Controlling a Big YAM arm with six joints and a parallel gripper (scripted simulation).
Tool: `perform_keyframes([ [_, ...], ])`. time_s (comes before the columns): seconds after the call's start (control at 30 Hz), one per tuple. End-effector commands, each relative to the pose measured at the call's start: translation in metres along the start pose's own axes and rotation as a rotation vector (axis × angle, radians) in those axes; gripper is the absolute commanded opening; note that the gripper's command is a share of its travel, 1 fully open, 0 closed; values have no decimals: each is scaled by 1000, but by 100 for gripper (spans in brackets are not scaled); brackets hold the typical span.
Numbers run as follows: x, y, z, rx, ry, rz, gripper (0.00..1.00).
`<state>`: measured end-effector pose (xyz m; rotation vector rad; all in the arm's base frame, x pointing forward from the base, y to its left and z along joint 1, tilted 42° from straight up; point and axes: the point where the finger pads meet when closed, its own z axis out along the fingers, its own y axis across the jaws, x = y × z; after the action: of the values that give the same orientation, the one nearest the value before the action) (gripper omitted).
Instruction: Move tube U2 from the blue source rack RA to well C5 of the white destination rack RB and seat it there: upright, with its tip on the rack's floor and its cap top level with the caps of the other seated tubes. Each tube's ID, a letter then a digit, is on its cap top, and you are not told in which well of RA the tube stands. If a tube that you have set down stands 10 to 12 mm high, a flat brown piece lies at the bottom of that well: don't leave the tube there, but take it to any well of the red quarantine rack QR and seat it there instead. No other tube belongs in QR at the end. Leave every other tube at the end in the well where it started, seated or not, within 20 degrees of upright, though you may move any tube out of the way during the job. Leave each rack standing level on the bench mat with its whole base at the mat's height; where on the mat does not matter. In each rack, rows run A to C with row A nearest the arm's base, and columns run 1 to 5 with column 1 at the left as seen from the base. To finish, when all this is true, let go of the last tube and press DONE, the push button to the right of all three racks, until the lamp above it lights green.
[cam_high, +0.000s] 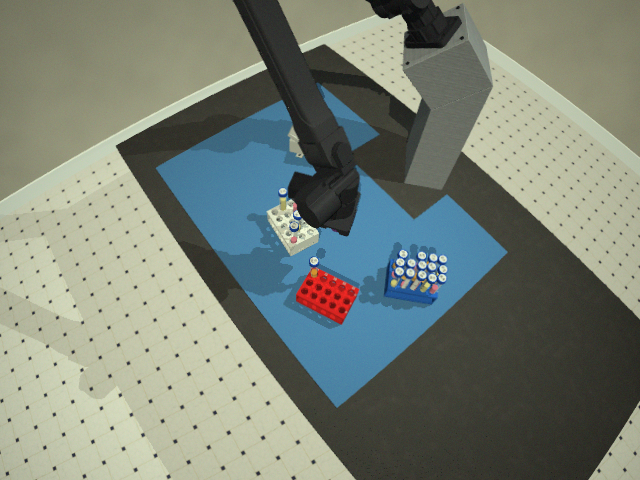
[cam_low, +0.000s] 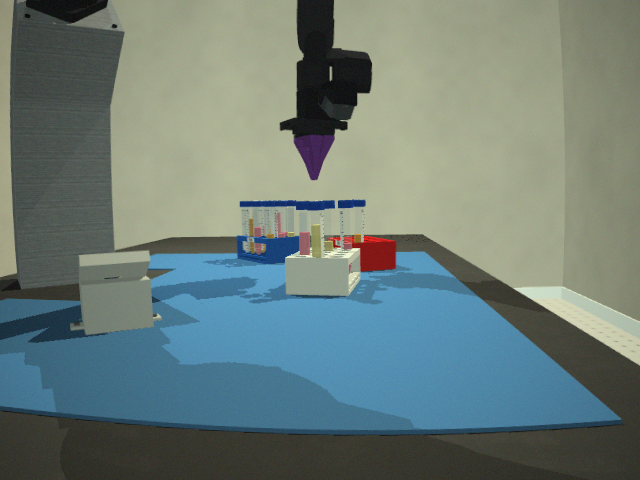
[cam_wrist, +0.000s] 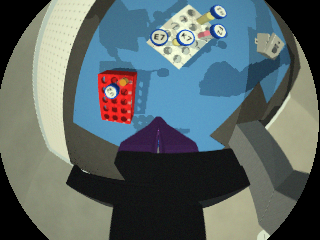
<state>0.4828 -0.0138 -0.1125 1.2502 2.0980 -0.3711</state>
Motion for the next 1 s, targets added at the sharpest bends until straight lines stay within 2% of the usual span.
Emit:
perform_keyframes([
  [0.0, -17, 5, -8, -28, -13, 1, 0],
  [0.33, -50, -6, -8, -17, -11, -8, 0],
  [0.37, -43, 1, -14, -33, -10, -25, 0],
  [0.4, -35, 1, -13, -31, -3, -42, 0],
  [0.47, -35, 1, -13, -31, -3, -42, 0],
  [0.5, -27, -4, -7, -16, 6, -54, 0],
  [0.53, -32, -5, -7, -15, 3, -45, 0],
  [0.57, -54, -8, -8, -19, -10, -7, 0],
  [0.97, -98, -27, -8, -23, -15, -4, 0],
])
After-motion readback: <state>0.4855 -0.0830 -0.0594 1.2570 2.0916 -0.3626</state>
